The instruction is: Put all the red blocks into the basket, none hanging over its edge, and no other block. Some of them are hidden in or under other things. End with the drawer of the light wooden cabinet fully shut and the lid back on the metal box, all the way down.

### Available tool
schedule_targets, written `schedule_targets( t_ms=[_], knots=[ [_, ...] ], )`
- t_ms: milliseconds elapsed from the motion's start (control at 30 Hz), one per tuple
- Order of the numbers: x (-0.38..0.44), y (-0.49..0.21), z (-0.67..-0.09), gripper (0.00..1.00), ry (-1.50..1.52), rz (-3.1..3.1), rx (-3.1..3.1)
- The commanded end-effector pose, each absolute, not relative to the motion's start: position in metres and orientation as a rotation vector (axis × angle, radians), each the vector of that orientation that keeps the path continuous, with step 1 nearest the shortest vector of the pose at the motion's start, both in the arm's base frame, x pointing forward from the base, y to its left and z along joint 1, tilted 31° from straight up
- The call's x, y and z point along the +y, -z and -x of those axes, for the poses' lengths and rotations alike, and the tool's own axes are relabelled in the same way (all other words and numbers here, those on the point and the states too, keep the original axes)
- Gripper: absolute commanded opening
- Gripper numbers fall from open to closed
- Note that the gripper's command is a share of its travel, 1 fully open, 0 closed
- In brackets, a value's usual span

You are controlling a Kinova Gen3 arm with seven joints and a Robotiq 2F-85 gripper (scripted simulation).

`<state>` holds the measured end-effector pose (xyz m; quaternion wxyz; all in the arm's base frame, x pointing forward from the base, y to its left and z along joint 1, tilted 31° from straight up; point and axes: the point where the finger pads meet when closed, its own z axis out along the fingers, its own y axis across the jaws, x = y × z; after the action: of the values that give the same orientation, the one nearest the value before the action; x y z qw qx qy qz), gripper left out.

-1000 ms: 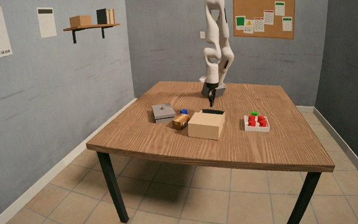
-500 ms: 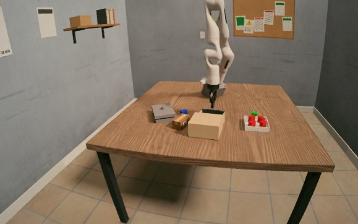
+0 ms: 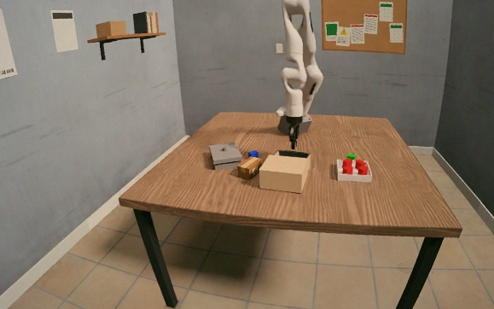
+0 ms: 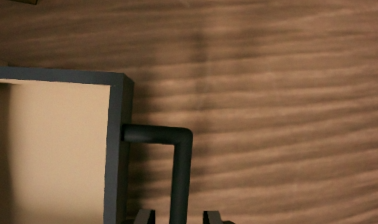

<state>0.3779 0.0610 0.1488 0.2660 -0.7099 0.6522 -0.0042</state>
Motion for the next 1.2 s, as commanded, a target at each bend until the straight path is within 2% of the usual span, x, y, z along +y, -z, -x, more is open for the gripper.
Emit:
schedule_targets(
  t_ms=[0, 1167],
  knots=[
    [0.0616, -0.1472, -0.3770, 0.30, 0.007, 1.913, 1.764],
    [0.0603, -0.1487, -0.3811, 0.30, 0.010, 1.911, 1.762]
  ],
)
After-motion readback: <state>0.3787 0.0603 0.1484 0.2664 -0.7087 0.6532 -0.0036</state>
